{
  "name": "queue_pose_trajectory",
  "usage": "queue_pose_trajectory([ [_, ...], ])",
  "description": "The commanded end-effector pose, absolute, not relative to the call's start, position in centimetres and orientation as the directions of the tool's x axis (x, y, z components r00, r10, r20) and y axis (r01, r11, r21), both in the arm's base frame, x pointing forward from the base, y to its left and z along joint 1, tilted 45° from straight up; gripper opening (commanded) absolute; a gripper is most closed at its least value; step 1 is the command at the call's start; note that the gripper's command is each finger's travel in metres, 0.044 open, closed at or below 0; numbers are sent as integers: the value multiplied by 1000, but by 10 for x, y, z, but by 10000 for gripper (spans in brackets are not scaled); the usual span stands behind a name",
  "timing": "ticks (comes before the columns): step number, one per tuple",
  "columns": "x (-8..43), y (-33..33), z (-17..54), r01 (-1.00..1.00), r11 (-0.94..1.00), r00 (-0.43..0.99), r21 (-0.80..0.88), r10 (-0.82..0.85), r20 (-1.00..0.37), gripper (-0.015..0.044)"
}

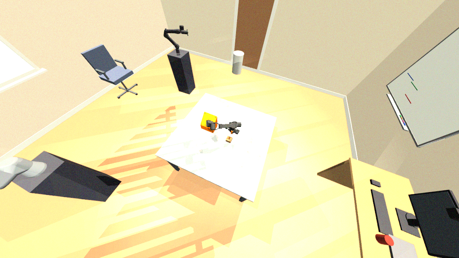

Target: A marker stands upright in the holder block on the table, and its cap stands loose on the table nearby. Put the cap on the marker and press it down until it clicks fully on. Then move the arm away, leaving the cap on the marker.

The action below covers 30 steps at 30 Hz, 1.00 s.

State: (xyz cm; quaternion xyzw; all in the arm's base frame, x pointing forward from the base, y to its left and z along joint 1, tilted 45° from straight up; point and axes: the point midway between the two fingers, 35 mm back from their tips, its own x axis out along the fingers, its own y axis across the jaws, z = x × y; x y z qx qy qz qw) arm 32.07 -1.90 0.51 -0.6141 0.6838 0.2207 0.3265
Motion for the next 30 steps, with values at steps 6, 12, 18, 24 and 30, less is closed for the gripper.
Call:
queue_pose_trajectory([
  [6, 317, -35, 35, -984, 148, -37, -94, -698, -715, 0],
  [12, 313, -45, 55, -984, 150, -37, -96, -701, -712, 0],
  [18, 311, -49, 63, -984, 150, -38, -96, -703, -711, 0],
  [24, 311, -53, 59, -984, 150, -38, -96, -703, -710, 0],
  [30, 311, -56, 56, -984, 150, -38, -96, -703, -711, 0],
])
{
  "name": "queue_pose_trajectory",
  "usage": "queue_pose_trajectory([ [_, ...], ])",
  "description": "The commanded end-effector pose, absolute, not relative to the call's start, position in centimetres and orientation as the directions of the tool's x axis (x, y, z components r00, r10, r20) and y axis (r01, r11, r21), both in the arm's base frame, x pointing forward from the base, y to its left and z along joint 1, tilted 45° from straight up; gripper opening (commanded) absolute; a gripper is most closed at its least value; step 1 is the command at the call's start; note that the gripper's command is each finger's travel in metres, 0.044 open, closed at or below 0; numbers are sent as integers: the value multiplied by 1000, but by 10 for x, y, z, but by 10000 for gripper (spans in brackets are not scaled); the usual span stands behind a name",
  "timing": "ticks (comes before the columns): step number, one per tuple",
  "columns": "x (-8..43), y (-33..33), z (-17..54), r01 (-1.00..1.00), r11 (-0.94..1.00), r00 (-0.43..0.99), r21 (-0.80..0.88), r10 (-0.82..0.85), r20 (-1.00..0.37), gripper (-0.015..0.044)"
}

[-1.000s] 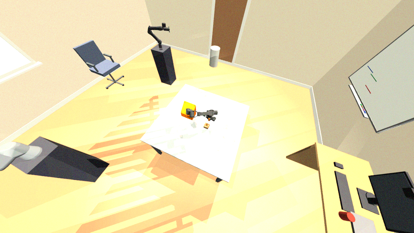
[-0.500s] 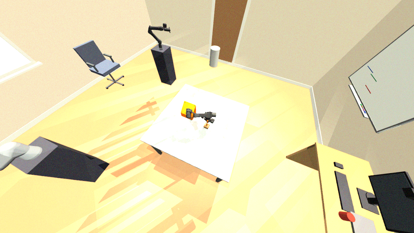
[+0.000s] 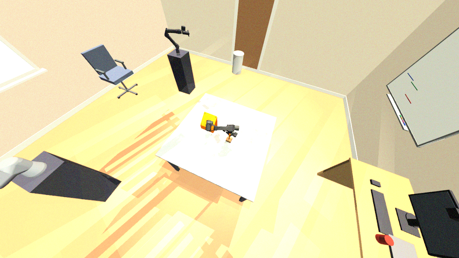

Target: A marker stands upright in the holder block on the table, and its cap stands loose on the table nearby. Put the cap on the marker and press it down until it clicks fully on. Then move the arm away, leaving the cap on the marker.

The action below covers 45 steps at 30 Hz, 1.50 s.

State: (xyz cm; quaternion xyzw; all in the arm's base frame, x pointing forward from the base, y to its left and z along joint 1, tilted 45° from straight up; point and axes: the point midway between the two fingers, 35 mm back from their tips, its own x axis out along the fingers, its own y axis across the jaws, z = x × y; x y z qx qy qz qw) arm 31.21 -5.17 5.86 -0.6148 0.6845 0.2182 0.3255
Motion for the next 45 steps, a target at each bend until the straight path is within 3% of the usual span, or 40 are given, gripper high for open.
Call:
queue_pose_trajectory([
  [1, 311, -57, 55, -984, 150, -38, -96, -702, -711, 0],
  [45, 309, -92, 20, -984, 150, -38, -97, -705, -709, 0],
])
